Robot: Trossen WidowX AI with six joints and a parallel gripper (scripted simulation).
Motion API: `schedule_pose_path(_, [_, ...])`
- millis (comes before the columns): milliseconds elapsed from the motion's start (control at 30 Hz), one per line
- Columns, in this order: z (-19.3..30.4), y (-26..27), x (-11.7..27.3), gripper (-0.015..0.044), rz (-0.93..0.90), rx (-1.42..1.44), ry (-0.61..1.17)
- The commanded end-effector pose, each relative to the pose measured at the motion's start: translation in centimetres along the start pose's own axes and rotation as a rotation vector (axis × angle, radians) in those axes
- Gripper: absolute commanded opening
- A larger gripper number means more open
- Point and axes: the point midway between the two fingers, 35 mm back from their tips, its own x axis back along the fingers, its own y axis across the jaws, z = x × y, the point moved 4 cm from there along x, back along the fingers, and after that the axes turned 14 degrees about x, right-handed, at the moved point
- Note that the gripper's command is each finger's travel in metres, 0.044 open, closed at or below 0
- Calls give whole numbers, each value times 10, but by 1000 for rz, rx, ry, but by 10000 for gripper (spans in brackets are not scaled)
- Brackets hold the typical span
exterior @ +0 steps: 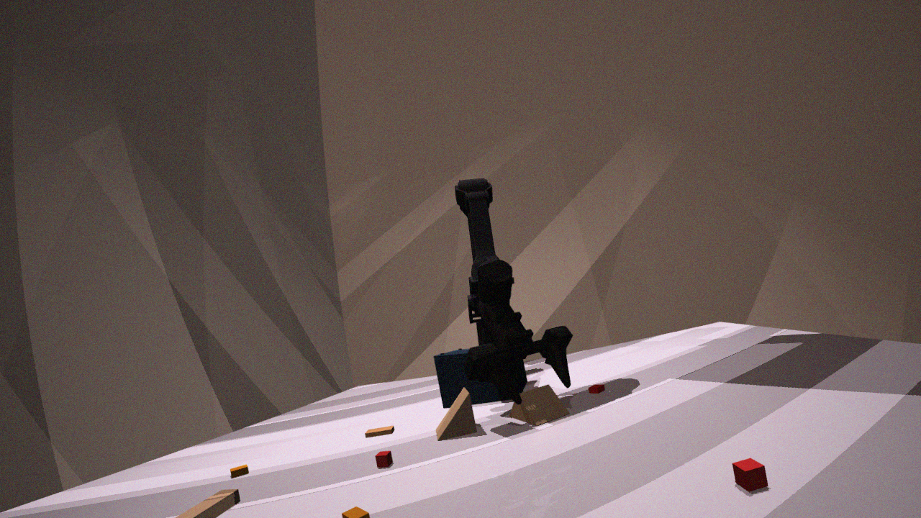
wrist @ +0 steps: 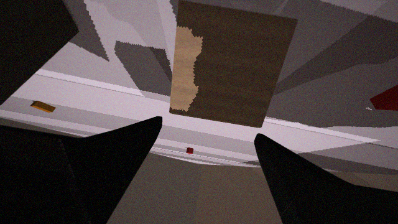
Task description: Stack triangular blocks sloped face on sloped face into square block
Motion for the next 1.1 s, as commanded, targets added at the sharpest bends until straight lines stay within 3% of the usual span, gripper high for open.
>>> schedule_pose_path(0, [0,1,0,440,-4,-3,0])
schedule_pose_path(267, [20,9,11,440,-4,-2,1])
schedule_pose_path(600, [62,16,78,440,-1,1,1])
schedule_pose_path(833, [62,16,78,440,-2,-1,1])
schedule_pose_path(1067, [9,4,91,440,66,12,-267])
